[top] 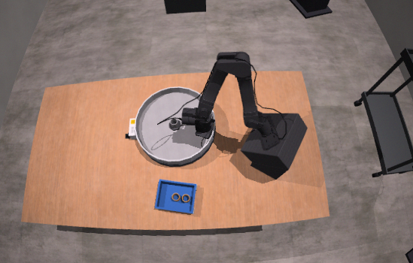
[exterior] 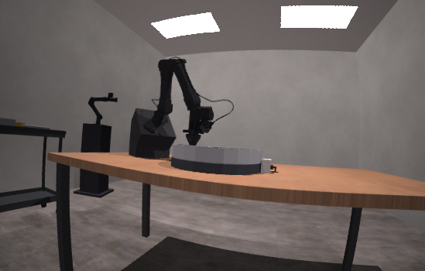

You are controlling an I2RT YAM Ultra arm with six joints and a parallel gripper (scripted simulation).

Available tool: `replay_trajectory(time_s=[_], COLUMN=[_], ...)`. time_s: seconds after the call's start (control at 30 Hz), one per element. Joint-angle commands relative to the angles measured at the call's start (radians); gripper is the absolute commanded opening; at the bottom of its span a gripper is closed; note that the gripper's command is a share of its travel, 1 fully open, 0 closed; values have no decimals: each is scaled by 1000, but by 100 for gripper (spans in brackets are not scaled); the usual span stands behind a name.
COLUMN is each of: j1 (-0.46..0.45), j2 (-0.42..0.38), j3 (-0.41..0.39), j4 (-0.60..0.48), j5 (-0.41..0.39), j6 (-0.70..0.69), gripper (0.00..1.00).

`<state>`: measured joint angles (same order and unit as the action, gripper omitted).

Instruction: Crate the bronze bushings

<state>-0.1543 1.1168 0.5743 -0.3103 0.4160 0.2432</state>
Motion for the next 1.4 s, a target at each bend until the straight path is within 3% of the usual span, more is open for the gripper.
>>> replay_trajectory(time_s=[0.0,0.57,0.93,1.37], j1=[1,19,121,218], j2=[-26,-43,-188,-245], j3=[2,27,85,153], j4=[10,-32,-265,-440], j5=[15,19,82,144], j6=[-4,13,95,186], gripper=[0,0,0,0])
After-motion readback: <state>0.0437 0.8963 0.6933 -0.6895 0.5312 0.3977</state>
